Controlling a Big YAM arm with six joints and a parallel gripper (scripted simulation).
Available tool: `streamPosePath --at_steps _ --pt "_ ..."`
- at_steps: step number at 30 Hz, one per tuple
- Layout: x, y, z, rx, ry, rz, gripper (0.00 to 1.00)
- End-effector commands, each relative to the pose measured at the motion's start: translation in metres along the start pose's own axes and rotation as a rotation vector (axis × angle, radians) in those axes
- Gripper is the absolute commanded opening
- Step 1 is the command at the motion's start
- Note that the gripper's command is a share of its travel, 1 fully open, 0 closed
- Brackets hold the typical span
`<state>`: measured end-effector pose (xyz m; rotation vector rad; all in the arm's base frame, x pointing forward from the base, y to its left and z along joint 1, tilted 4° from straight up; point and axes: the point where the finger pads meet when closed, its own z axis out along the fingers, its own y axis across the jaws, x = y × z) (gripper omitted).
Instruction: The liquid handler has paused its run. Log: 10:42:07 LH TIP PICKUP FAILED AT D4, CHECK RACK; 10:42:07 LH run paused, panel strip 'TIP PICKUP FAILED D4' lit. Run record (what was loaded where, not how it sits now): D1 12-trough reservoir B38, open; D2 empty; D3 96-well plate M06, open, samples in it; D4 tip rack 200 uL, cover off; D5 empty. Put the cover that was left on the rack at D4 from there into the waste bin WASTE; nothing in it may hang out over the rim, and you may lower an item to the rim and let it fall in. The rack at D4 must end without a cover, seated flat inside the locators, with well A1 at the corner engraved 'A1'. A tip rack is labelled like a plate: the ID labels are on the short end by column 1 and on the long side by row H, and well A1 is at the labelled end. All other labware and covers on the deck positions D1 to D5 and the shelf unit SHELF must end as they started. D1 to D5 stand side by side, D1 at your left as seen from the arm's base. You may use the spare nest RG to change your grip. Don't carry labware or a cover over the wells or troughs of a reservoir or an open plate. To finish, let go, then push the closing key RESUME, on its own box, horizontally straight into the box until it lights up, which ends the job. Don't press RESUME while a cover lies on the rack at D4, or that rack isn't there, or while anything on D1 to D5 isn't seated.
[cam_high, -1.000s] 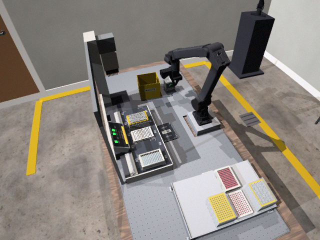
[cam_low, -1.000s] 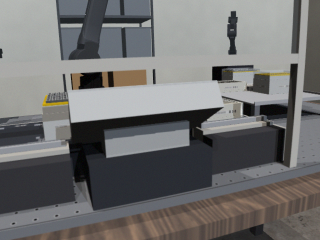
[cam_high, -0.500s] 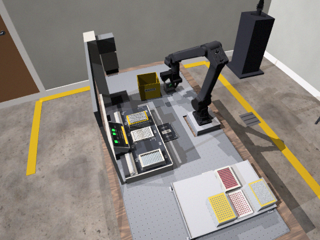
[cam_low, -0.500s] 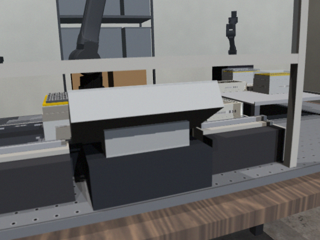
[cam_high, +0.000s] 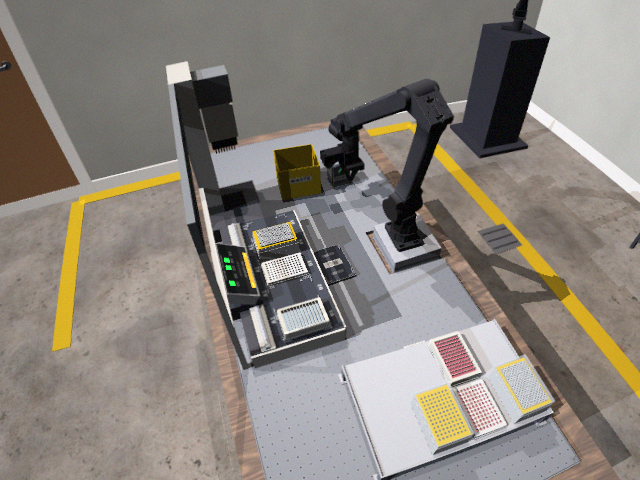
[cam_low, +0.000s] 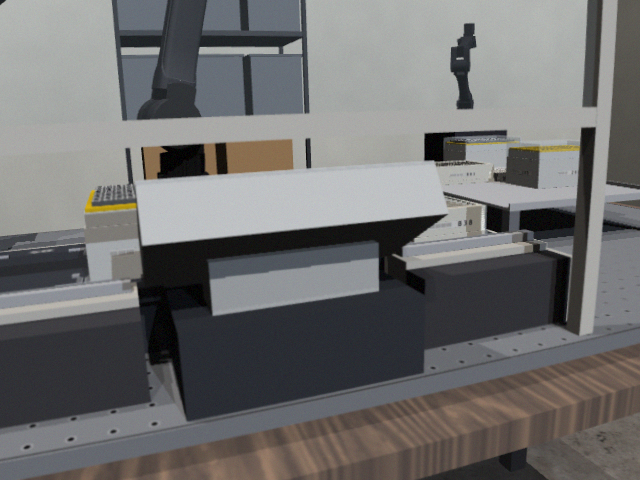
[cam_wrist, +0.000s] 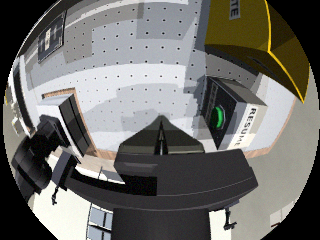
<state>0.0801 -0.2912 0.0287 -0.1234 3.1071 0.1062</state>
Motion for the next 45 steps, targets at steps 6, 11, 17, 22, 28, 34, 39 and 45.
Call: streamPosePath --at_steps 6,11,17,22,28,34,39,45 --pt "-0.009 -0.017 0.0 0.05 -0.012 -0.008 0.0" --pt "-0.005 -0.017 0.002 0.046 -0.01 -0.004 0.0" --pt "-0.009 -0.025 0.002 0.053 -0.012 -0.009 0.0" --pt "-0.007 -0.037 -0.002 0.066 -0.014 -0.01 0.0" --pt "-0.003 -0.047 -0.002 0.066 -0.014 -0.004 0.0" --pt "-0.003 -0.057 -0.002 0.066 -0.013 -0.004 0.0" --pt "-0.003 -0.062 -0.002 0.066 -0.013 -0.004 0.0" --pt "-0.002 -0.069 -0.002 0.061 -0.012 0.0 0.0"
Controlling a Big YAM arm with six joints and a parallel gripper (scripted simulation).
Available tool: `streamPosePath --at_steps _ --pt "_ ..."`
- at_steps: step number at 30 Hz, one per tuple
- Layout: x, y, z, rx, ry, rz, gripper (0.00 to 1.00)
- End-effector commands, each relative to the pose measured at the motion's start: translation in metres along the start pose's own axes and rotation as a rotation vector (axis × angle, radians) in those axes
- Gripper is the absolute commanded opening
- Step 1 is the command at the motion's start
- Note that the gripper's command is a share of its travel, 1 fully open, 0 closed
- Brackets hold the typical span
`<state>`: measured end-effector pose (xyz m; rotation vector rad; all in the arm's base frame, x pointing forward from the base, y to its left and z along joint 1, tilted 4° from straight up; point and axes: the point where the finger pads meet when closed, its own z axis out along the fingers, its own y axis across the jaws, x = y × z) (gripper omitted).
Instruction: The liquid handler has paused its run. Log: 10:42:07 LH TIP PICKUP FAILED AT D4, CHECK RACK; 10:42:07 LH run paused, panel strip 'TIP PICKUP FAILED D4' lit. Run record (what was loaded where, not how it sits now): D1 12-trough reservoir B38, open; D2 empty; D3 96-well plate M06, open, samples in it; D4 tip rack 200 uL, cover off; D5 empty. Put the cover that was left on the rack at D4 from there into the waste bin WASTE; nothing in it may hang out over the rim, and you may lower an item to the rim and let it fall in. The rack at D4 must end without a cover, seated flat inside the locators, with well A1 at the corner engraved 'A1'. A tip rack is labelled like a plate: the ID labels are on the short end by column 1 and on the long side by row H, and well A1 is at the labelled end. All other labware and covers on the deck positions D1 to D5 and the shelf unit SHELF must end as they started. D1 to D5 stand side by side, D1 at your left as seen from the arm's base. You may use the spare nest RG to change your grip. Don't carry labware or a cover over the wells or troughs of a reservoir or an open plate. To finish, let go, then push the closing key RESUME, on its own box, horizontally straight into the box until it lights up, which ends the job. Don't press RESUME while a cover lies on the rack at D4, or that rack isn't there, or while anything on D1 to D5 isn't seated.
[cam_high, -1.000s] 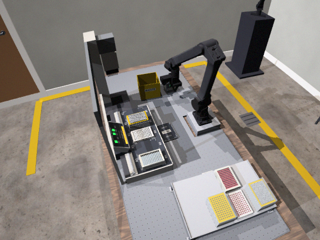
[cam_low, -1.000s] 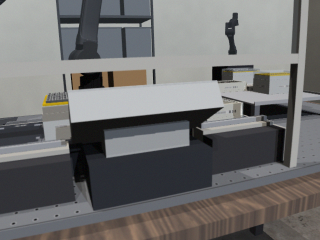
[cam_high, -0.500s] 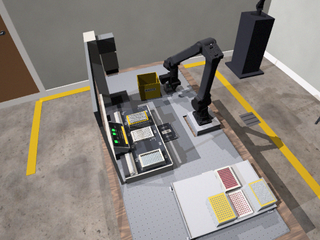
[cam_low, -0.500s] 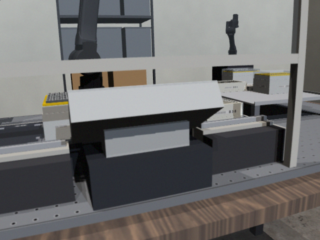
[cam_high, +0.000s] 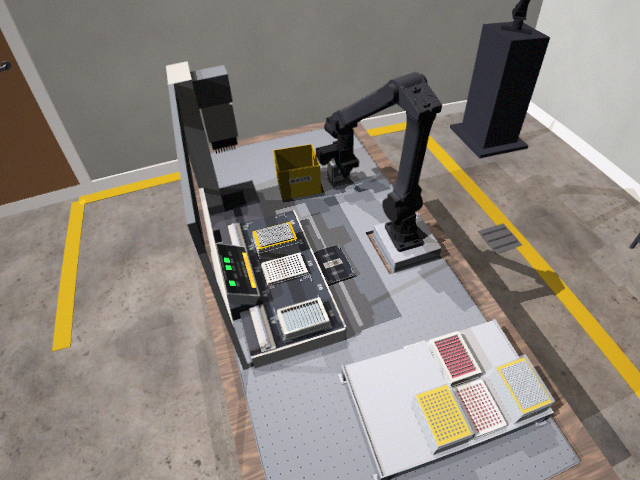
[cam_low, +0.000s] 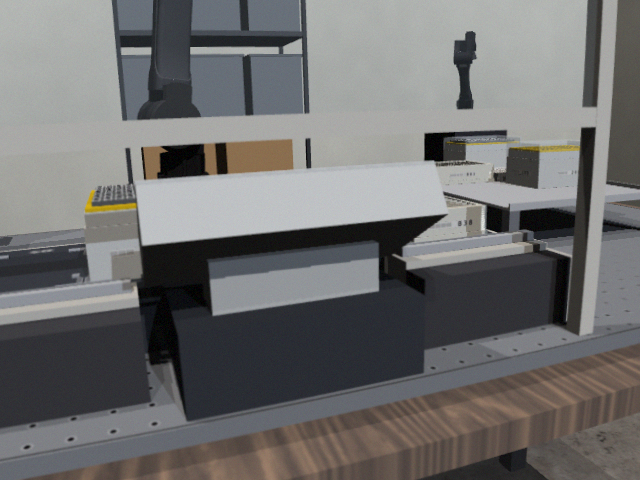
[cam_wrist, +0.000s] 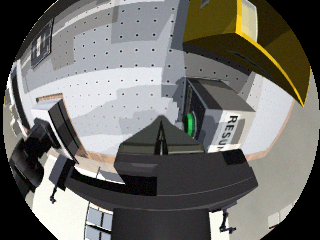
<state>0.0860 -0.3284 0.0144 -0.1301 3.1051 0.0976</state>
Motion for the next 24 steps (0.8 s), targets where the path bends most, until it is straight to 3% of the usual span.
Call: streamPosePath --at_steps 1,3,8,24 --pt "0.0003 -0.0309 -0.0139 0.055 -0.01 0.005 0.0" --pt "-0.0004 -0.0323 -0.0201 0.073 -0.013 0.004 0.0" --pt "0.0004 -0.0322 -0.0139 0.054 -0.01 0.004 0.0" --pt "0.0006 -0.0358 -0.0138 0.05 -0.009 0.004 0.0"
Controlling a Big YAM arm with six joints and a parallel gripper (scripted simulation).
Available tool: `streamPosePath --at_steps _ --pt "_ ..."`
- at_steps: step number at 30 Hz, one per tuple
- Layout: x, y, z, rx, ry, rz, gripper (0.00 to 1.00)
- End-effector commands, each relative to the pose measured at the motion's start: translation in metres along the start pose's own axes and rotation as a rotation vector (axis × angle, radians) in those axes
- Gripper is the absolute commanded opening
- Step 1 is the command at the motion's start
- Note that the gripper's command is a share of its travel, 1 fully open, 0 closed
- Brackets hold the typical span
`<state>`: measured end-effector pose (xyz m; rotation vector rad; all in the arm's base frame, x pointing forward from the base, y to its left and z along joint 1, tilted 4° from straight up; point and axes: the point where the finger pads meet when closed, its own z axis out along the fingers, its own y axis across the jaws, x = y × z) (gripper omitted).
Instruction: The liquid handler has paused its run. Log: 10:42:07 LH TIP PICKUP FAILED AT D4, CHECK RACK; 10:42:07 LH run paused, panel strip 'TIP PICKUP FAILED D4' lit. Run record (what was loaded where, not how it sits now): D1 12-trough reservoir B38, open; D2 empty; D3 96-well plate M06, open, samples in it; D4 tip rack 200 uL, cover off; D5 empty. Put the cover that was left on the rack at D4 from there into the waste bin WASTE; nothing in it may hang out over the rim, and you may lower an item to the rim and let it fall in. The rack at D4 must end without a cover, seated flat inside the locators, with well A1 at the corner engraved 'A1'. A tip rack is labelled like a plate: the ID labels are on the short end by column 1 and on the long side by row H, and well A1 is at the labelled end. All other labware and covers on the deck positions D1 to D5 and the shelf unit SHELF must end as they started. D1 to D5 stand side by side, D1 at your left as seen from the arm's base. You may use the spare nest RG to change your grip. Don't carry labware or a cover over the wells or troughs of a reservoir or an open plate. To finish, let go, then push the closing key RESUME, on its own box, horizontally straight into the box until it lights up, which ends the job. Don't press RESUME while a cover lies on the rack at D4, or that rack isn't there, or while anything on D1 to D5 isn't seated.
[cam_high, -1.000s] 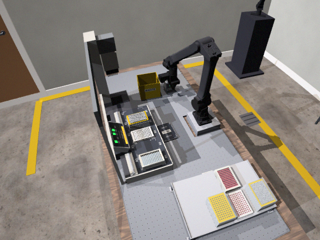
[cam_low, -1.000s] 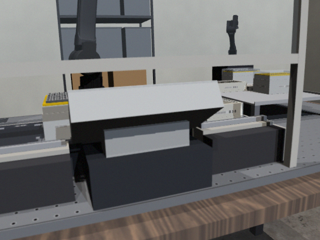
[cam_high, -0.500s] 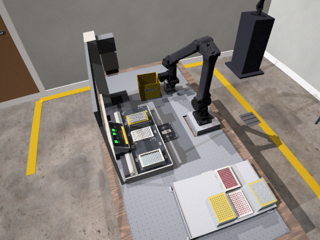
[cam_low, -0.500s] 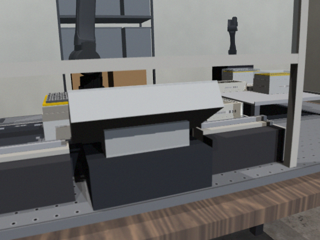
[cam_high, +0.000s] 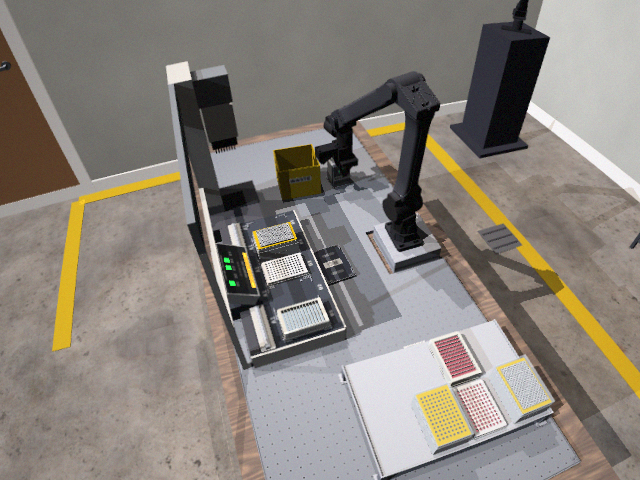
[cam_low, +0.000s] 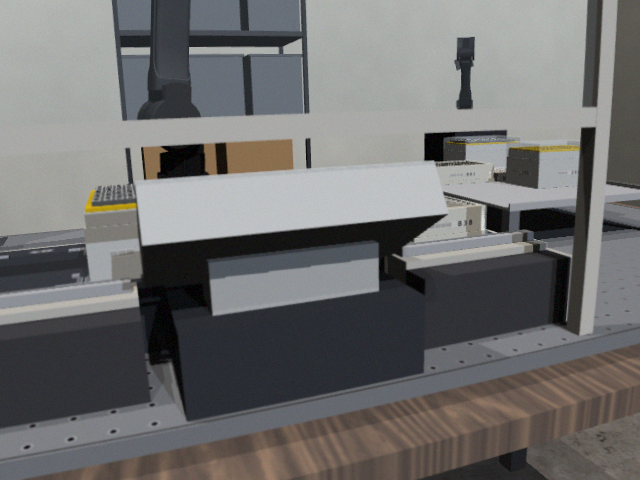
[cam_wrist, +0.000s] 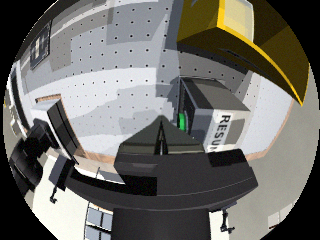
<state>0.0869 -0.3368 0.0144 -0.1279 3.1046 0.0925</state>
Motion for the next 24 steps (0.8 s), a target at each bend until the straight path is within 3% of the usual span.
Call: streamPosePath --at_steps 1,5,9,24 --pt "0.0008 -0.0277 -0.0132 0.046 -0.009 0.003 0.0" --pt "0.0005 -0.0294 -0.0182 0.059 -0.01 0.003 0.0" --pt "0.0009 -0.0293 -0.0131 0.044 -0.008 0.003 0.0" --pt "0.0009 -0.0334 -0.0173 0.051 -0.009 0.002 0.0"
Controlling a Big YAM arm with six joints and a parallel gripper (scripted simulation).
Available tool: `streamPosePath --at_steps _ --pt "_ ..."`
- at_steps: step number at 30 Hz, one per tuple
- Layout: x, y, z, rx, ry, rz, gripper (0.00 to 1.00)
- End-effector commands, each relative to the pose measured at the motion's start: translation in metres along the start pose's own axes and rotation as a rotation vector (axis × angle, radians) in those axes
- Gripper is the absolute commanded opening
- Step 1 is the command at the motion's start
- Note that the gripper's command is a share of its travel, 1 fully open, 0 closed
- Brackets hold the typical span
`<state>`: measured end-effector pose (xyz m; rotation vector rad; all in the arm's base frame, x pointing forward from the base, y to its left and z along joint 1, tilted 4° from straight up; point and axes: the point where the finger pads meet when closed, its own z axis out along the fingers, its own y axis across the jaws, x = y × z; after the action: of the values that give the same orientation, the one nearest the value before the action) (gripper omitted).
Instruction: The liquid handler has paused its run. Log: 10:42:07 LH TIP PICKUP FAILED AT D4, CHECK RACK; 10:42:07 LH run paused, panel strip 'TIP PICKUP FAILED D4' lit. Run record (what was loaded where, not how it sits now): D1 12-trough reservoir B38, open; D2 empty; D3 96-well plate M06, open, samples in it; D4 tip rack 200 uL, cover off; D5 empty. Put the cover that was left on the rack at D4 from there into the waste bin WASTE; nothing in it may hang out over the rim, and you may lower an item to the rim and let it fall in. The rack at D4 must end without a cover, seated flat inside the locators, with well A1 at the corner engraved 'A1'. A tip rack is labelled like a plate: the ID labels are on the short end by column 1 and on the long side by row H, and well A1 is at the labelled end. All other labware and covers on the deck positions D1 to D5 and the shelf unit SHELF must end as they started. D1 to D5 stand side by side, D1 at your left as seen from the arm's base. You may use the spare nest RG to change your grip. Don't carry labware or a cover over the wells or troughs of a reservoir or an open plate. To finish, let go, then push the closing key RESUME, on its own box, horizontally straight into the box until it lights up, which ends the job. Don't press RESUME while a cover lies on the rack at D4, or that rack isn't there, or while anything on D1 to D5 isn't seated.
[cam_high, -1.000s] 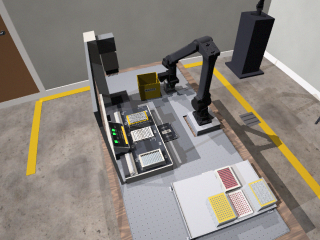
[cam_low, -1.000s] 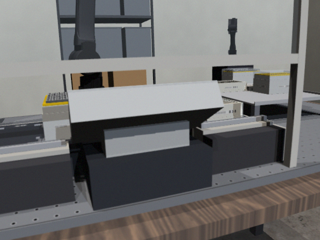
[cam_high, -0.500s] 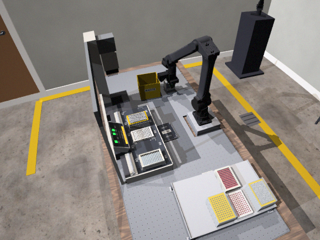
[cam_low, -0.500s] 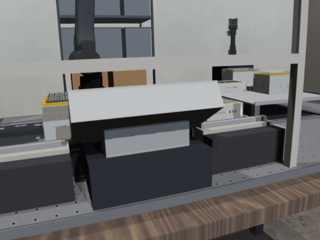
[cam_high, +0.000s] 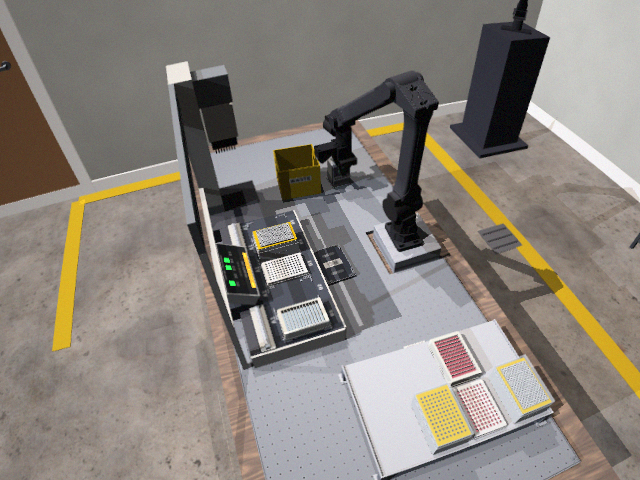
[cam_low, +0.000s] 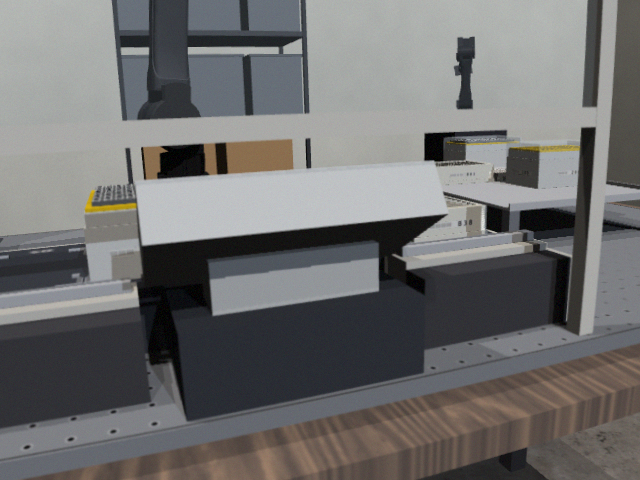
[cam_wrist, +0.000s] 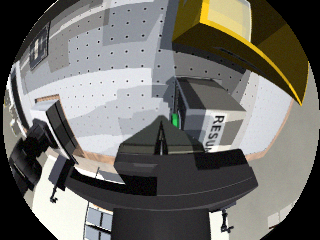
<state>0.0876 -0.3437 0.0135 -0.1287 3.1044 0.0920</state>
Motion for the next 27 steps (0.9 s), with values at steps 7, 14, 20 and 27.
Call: streamPosePath --at_steps 7,14,20,27 --pt "0.0013 -0.0275 -0.0152 0.041 -0.008 0.003 0.0" --pt "0.0014 -0.0292 -0.0136 0.038 -0.007 0.003 0.0" --pt "0.0014 -0.0318 -0.0136 0.041 -0.007 0.004 0.0" --pt "0.0013 -0.0352 -0.0137 0.045 -0.008 0.004 0.0"
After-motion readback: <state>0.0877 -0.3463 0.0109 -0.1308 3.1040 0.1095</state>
